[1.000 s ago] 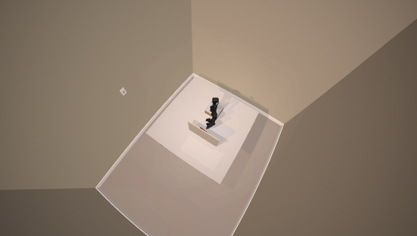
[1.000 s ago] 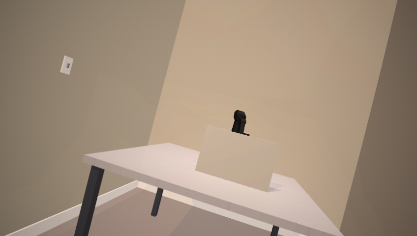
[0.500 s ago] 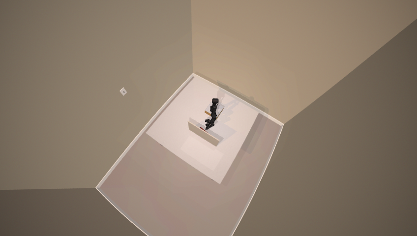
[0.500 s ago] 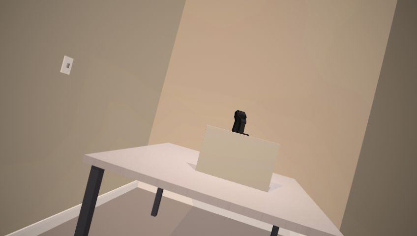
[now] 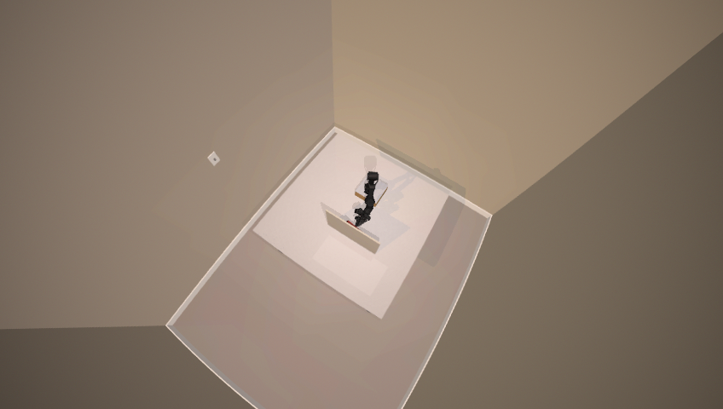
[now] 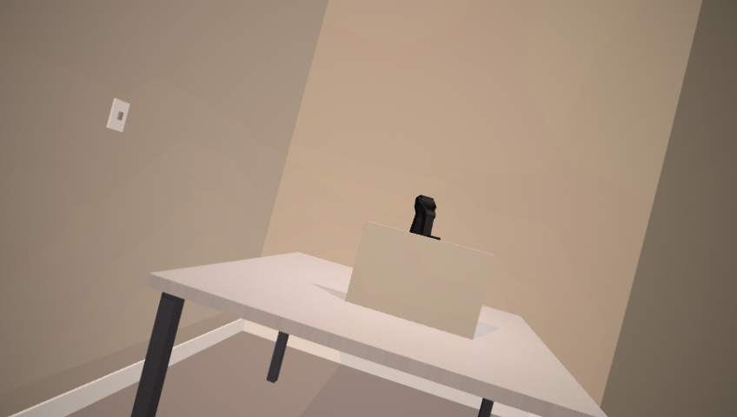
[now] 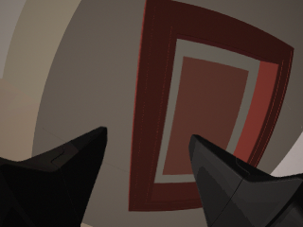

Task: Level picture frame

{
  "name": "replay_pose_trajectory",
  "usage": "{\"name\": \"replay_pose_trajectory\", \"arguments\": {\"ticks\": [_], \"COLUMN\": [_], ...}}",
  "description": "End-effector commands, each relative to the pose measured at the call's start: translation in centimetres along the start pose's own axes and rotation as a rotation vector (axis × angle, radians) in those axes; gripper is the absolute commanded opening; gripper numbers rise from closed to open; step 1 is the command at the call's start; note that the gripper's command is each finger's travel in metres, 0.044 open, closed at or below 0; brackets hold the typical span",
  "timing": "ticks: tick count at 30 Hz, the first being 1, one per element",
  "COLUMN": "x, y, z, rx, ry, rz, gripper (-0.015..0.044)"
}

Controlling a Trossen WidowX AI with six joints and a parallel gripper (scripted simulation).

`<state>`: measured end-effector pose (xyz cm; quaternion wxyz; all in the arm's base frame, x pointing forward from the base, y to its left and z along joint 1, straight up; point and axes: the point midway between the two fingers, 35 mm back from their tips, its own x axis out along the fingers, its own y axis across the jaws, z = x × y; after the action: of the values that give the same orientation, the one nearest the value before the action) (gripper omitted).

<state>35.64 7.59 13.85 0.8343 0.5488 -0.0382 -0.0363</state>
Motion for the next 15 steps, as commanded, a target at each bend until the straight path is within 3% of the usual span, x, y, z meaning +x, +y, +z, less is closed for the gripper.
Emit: {"name": "replay_pose_trajectory", "arguments": {"ticks": [1, 15], "x": [0.7, 2.3], "y": [0.1, 0.1], "z": [-0.1, 0.0], "rx": [0.002, 0.002], "ry": [0.002, 0.001], "rz": [0.002, 0.003], "gripper": [0.026, 0.026]}}
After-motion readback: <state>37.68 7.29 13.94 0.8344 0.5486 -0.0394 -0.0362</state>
